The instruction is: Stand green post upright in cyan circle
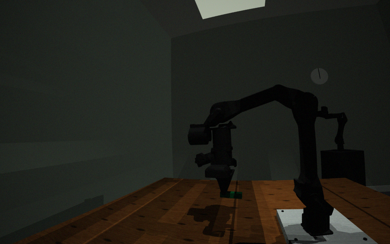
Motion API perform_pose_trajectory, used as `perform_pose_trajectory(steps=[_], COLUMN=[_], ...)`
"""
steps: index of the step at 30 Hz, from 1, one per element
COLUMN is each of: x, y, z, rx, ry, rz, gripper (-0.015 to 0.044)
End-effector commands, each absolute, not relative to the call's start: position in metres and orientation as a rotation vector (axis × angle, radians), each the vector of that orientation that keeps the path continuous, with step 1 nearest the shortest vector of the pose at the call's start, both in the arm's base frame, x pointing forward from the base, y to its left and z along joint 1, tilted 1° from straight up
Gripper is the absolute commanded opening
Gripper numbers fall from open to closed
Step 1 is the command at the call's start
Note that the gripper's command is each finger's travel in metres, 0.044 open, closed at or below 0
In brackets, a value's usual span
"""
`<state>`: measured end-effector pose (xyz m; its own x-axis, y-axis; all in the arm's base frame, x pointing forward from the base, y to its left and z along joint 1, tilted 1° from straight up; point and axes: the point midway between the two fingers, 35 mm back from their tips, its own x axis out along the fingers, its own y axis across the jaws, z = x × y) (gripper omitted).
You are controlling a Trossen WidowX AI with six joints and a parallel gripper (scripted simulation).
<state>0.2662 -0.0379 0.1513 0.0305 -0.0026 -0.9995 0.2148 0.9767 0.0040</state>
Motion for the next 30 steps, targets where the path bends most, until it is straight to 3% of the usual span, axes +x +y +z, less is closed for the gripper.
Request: perform_pose_trajectory(steps=[1,30], x=[0.269,0.265], y=[-0.027,0.068], z=[0.154,0.161], rx=[0.073,-0.665], ry=[1.533,1.435], rz=[-0.081,0.641], gripper=[0.0023,0.0023])
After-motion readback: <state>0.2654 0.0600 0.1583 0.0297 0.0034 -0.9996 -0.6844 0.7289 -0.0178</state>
